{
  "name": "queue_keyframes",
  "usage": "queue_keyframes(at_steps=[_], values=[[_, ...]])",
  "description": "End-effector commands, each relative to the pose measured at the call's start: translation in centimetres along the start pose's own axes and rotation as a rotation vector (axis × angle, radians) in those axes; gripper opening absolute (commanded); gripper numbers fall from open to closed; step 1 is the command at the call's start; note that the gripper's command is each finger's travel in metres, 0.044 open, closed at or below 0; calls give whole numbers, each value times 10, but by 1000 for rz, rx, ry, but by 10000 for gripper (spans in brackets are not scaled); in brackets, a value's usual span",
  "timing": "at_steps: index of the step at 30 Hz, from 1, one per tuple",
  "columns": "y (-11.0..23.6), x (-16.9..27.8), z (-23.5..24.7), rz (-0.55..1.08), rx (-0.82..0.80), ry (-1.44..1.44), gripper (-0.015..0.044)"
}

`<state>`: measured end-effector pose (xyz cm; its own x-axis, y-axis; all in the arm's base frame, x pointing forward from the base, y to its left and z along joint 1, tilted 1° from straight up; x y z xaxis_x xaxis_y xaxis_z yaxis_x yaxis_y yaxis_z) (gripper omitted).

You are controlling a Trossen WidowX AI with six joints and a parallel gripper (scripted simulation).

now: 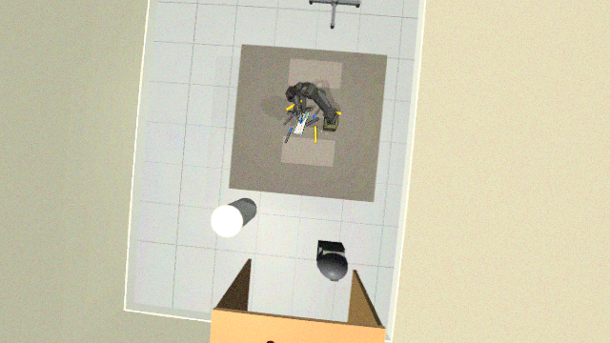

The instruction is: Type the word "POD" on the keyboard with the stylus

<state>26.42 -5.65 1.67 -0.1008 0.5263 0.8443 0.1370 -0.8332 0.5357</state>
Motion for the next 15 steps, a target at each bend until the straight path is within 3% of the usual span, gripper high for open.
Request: queue_keyframes(at_steps=[1, 15], values=[[-2, -2, 0, 5, -1, -8, 81], [3, 7, 0, 5, -1, -8, 81]])
Point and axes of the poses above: the point midway between the two fingers, 35 mm back from their tips, its own y axis back along the fingers, its own z axis across the jaws, x = y × z, the point moved 3 cm from there along y, back along the fingers, and after that the axes turned 2 degrees about -y, right-handed, at the moved point
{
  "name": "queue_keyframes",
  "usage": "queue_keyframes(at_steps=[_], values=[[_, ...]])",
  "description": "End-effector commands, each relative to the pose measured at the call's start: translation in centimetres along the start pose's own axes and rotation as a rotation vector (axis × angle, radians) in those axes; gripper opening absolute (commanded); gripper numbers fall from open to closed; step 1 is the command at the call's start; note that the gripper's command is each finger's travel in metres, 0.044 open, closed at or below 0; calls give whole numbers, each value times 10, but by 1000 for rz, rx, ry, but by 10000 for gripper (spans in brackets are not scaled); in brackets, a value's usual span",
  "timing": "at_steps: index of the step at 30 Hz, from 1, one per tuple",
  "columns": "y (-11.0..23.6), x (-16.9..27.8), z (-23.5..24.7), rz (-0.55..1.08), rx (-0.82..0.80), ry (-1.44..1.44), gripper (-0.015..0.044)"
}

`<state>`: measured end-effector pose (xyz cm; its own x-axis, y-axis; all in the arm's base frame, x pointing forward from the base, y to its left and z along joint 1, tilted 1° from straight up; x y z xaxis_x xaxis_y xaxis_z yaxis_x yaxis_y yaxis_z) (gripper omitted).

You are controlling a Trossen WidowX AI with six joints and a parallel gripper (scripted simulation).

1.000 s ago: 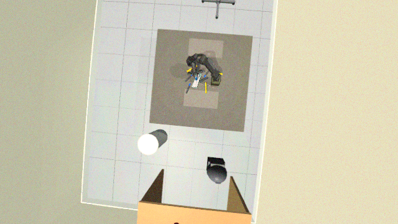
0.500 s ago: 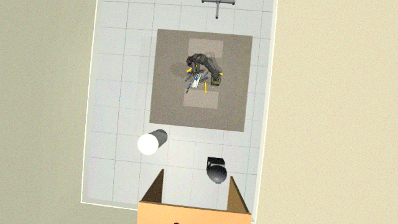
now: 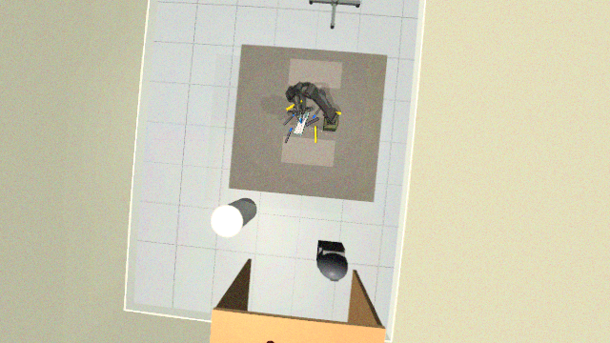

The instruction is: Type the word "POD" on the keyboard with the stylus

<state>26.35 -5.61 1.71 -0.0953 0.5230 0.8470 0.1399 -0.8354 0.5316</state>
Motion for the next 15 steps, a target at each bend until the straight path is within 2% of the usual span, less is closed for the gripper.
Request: queue_keyframes(at_steps=[1, 6, 15], values=[[6, 10, 0, 0, -3, -3, 81], [16, 30, -2, 0, -3, -3, 81], [17, 31, -2, 0, -3, -3, 81]])
Point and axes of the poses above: the point midway between the two fingers, 35 mm back from their tips, its own y axis back along the fingers, its own z axis across the jaws, x = y × z, the point moved 3 cm from there along y, back along the fingers, and after that the axes turned 2 degrees about -y, right-handed, at the moved point
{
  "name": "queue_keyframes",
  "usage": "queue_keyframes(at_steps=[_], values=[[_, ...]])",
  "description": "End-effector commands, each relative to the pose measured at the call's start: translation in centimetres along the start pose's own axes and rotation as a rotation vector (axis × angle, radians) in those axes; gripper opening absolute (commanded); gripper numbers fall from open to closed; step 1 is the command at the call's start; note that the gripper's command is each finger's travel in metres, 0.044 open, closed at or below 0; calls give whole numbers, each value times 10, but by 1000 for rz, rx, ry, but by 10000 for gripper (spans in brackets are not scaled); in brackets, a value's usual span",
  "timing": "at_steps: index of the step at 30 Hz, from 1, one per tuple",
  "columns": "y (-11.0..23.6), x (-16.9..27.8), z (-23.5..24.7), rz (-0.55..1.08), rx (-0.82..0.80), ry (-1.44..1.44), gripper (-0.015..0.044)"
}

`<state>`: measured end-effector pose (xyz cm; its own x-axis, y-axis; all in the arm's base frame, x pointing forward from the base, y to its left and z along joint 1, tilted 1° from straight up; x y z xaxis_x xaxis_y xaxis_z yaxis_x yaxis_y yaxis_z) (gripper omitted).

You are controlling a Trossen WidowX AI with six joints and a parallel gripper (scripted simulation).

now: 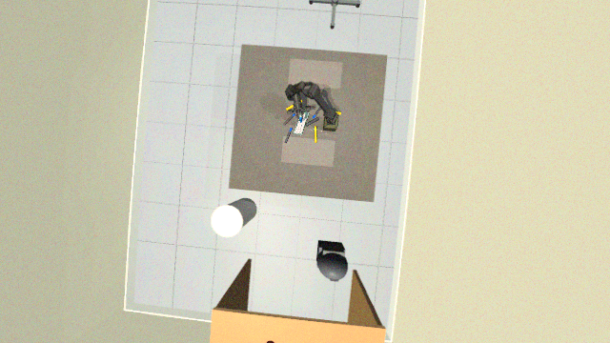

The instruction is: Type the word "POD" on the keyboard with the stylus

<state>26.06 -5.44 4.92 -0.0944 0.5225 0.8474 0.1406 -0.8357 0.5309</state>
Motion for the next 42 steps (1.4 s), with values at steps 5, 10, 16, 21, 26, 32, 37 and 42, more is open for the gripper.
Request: queue_keyframes(at_steps=[5, 10, 16, 21, 26, 32, 37, 42], values=[[10, -1, -6, -6, -115, -71, 58], [25, -1, -15, -4, -278, -170, 24], [39, -1, -26, 12, -449, -267, 0], [40, -1, -27, 13, -454, -270, 0], [38, -3, -26, 13, -454, -270, 0], [32, -14, -26, 13, -454, -270, 0], [29, -18, -26, 13, -454, -270, 0], [22, -30, -26, 13, -454, -271, 0]])
Point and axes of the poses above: the point midway between the two fingers, 35 mm back from their tips, its own y axis back along the fingers, its own z axis across the jaws, x = y × z, the point moved 3 cm from there along y, back along the fingers, and after that the axes turned 2 degrees about -y, right-handed, at the moved point
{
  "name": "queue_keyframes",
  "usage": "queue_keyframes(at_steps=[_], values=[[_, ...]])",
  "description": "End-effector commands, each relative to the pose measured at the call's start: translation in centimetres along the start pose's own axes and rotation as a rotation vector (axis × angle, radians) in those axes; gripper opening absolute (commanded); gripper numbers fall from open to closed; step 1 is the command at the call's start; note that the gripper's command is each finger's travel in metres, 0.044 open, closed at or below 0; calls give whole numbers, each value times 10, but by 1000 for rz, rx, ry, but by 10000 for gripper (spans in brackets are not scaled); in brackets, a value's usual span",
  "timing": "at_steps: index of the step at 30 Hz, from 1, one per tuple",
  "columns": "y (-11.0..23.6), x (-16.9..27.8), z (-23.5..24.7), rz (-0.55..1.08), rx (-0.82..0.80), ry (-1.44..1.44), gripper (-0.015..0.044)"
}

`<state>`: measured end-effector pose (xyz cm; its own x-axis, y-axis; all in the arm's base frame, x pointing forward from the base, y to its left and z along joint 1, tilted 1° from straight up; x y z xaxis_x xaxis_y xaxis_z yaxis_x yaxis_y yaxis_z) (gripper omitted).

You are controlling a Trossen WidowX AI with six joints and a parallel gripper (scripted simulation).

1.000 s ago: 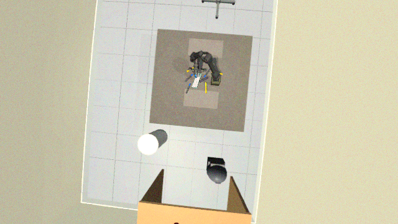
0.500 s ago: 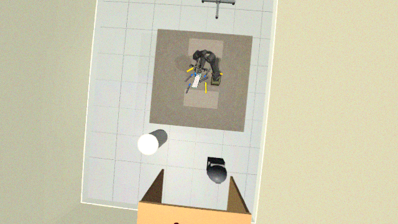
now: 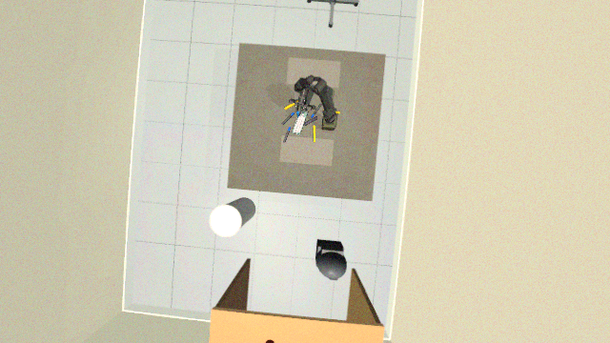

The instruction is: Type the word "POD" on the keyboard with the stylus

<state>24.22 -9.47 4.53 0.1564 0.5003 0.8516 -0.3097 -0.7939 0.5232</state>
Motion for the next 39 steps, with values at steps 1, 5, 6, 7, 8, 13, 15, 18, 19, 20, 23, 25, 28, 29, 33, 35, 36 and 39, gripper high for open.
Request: queue_keyframes(at_steps=[1, 5, 6, 7, 8, 13, 15, 18, 19, 20, 23, 25, 28, 29, 33, 35, 36, 39], values=[[-7, -9, -2, 9, 5, -18, 0], [-7, -9, -2, 9, 5, -18, 0], [-7, -9, -2, 9, 5, -18, 0], [-7, -9, -2, 9, 5, -18, 0], [-7, -9, -2, 10, 5, -18, 26], [-8, -11, -3, 10, 5, -18, 81], [-8, -11, -3, 10, 5, -18, 81], [-9, -11, -3, 10, 5, -18, 81], [-9, -12, -3, 10, 5, -18, 81], [-9, -12, -3, 10, 5, -18, 81], [-10, -14, -3, 10, 5, -18, 81], [-10, -14, -3, 10, 5, -18, 81], [-11, -15, -3, 10, 5, -19, 81], [-11, -16, -3, 10, 5, -19, 81], [-12, -17, -3, 10, 5, -19, 81], [-12, -18, -3, 10, 5, -19, 81], [-13, -18, -3, 10, 5, -19, 81], [-13, -19, -3, 10, 5, -19, 81]])
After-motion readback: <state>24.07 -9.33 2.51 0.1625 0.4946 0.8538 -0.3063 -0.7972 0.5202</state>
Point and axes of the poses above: the point midway between the two fingers, 35 mm back from their tips, its own y axis back along the fingers, its own z axis across the jaws, x = y × z, the point moved 3 cm from there along y, back along the fingers, and after that the axes turned 2 degrees about -y, right-handed, at the moved point
